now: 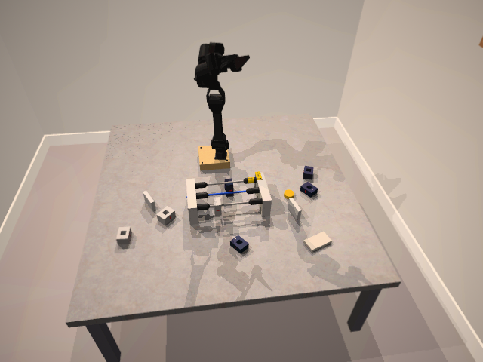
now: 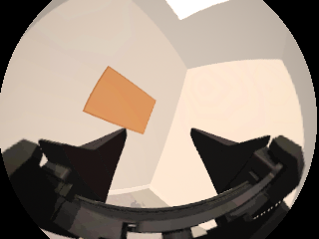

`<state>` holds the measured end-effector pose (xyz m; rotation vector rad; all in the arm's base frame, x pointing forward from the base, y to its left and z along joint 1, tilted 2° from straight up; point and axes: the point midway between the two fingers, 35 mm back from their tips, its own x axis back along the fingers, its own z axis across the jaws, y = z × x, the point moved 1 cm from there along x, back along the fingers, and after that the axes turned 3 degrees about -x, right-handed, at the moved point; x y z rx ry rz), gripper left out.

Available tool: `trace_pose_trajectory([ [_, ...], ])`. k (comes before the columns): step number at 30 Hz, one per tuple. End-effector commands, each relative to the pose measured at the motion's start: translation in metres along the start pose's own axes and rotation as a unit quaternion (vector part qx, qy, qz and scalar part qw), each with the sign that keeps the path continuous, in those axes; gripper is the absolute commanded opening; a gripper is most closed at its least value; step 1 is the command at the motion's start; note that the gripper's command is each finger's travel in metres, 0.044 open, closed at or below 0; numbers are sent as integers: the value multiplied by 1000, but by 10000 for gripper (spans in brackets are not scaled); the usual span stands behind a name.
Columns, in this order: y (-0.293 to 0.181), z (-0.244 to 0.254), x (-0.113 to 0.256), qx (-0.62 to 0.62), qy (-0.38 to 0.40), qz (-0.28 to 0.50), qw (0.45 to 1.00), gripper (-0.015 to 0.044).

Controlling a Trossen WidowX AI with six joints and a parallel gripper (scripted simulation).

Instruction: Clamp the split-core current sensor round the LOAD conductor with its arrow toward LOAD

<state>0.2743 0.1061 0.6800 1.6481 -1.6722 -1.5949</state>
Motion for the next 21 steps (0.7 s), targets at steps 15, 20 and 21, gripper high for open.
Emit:
trace_pose_trajectory([
  [15,-85,-23,60,-45,-244,31,968,440],
  [20,-133,-18,99,-49,-332,75,939,440],
  [21,-143,-16,108,-49,-349,85,932,440],
])
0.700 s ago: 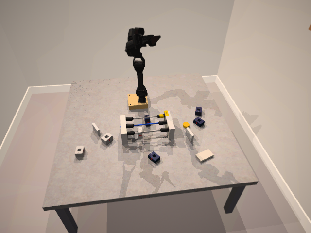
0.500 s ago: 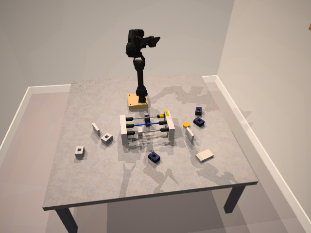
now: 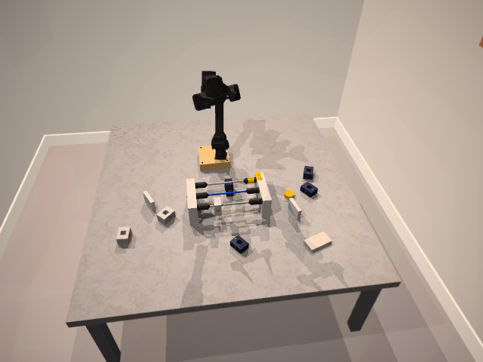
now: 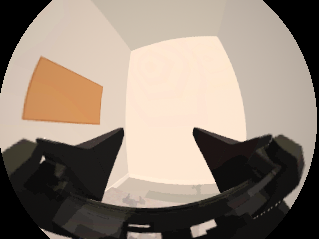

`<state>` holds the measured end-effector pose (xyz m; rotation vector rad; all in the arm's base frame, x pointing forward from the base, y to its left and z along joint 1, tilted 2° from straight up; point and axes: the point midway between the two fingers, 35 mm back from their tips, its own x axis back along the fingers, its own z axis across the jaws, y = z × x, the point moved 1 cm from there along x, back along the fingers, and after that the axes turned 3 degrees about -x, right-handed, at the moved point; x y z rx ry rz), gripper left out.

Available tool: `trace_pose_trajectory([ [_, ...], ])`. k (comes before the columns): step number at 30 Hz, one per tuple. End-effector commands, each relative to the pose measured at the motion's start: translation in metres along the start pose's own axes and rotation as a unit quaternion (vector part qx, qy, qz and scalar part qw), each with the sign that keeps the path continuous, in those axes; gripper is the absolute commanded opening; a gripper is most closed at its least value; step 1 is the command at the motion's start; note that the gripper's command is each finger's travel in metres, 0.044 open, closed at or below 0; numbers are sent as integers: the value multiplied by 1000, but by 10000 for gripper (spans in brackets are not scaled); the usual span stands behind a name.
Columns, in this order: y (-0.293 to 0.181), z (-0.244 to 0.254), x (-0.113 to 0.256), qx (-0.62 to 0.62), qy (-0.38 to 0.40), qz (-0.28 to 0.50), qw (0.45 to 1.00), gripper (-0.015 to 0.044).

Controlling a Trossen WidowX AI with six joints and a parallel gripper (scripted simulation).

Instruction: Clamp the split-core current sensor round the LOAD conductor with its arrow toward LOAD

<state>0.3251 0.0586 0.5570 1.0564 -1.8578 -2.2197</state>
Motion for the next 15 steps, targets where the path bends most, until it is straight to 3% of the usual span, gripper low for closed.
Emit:
trace_pose_trajectory([
  [1,-44,-15,29,8,-76,38,996,440],
  [12,-177,-47,140,60,-257,180,948,440],
  [15,-185,-48,149,65,-267,191,943,440],
])
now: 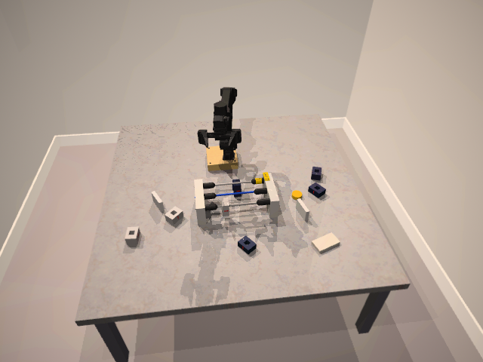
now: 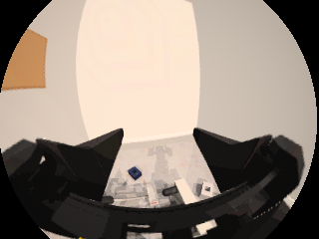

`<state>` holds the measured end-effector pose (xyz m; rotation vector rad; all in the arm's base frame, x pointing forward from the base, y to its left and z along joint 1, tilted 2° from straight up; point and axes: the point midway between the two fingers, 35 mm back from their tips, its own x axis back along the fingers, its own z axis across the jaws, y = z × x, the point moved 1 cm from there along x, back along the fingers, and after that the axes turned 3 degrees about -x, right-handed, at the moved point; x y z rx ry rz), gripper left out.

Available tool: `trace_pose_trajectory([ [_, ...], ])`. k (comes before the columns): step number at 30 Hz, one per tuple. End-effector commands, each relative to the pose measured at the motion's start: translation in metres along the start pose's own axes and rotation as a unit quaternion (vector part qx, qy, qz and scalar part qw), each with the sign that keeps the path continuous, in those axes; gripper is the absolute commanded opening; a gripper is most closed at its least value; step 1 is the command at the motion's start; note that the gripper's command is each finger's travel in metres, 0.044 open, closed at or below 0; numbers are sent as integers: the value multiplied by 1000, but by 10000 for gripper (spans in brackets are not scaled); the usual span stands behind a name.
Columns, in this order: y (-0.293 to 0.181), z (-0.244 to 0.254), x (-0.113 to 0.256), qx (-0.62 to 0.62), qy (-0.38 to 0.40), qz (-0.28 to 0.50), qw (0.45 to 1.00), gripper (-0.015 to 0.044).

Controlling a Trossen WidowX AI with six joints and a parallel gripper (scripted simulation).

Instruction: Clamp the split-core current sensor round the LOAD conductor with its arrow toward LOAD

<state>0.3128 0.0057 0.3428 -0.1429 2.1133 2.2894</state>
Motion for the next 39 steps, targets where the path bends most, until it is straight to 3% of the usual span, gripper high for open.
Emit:
trace_pose_trajectory([
  [1,-19,-7,9,14,-24,15,1000,440],
  [5,-26,1,7,13,-12,35,999,440],
  [12,-91,84,12,34,107,241,964,440],
  [17,-132,135,50,86,183,394,897,440],
  [25,-161,168,120,184,249,547,778,440],
  [39,-162,170,128,196,254,560,764,440],
])
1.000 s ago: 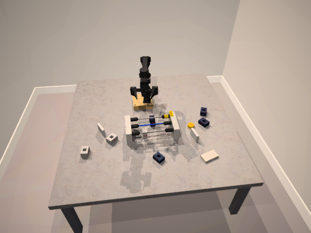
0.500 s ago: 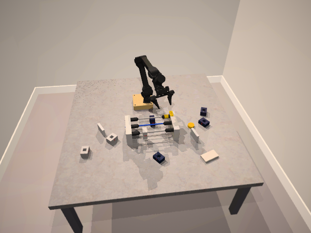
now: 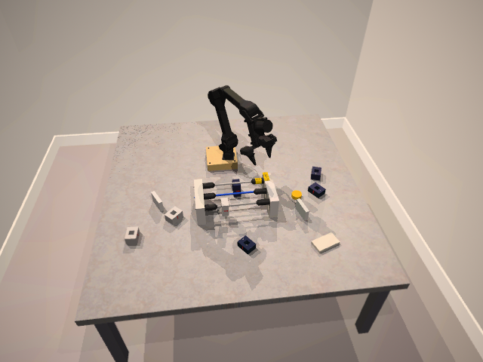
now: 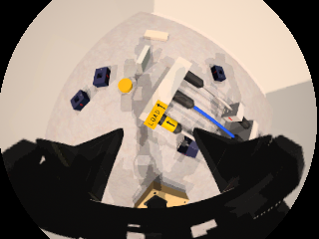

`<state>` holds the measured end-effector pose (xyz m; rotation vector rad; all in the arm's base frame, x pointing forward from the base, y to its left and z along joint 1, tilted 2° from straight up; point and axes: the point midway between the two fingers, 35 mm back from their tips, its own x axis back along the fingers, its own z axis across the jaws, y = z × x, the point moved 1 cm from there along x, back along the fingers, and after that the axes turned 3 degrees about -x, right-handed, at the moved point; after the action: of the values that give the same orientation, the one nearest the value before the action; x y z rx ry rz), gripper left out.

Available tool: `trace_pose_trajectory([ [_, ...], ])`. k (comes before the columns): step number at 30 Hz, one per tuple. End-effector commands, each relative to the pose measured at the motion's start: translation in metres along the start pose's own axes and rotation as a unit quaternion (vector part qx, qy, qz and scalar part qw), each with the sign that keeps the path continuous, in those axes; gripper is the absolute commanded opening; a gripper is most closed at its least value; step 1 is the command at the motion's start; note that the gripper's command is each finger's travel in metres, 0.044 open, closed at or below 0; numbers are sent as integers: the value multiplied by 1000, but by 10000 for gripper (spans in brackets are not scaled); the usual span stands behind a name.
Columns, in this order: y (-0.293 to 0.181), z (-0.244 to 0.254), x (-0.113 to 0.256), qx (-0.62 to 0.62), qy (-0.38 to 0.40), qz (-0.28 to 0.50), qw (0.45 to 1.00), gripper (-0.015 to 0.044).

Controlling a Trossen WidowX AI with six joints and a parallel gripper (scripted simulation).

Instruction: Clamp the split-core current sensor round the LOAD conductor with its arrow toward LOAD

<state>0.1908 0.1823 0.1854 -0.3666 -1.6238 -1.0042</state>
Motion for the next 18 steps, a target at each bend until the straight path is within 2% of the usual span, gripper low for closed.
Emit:
trace_pose_trajectory([
  [1,-1,1,-1,1,-2,7,1000,440],
  [12,-1,1,-1,1,-2,7,1000,440],
  [16,-22,-29,-11,-65,-29,24,997,335],
  [18,-42,-51,-18,-119,-50,39,991,321],
])
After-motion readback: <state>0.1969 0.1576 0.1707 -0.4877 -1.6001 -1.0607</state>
